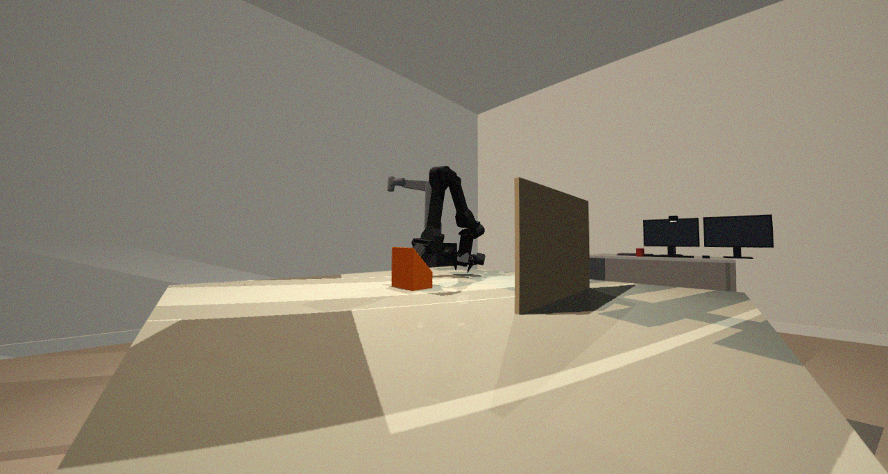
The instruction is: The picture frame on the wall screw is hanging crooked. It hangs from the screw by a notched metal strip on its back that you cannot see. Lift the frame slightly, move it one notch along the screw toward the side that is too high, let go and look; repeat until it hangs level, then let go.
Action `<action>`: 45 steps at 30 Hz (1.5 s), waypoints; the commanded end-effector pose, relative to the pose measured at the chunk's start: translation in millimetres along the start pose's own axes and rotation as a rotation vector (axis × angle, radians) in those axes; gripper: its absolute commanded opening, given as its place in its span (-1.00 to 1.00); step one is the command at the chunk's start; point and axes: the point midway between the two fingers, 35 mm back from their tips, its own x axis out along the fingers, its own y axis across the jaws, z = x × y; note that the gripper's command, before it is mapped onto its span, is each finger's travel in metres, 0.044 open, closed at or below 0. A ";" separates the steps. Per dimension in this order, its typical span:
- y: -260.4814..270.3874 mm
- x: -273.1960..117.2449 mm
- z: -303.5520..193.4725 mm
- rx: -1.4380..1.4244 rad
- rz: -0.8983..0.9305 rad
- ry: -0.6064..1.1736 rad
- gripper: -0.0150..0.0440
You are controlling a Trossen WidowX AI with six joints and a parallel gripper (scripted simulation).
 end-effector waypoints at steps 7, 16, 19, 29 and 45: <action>103.1 -98.4 64.8 0.122 0.657 -0.126 0.39; 126.6 -220.7 126.2 0.234 1.288 -0.302 0.39; 117.4 -260.6 142.8 0.267 1.497 -0.370 0.39; 73.4 -335.6 168.8 0.331 1.944 -0.533 0.39; 73.4 -335.6 168.8 0.331 1.944 -0.533 0.39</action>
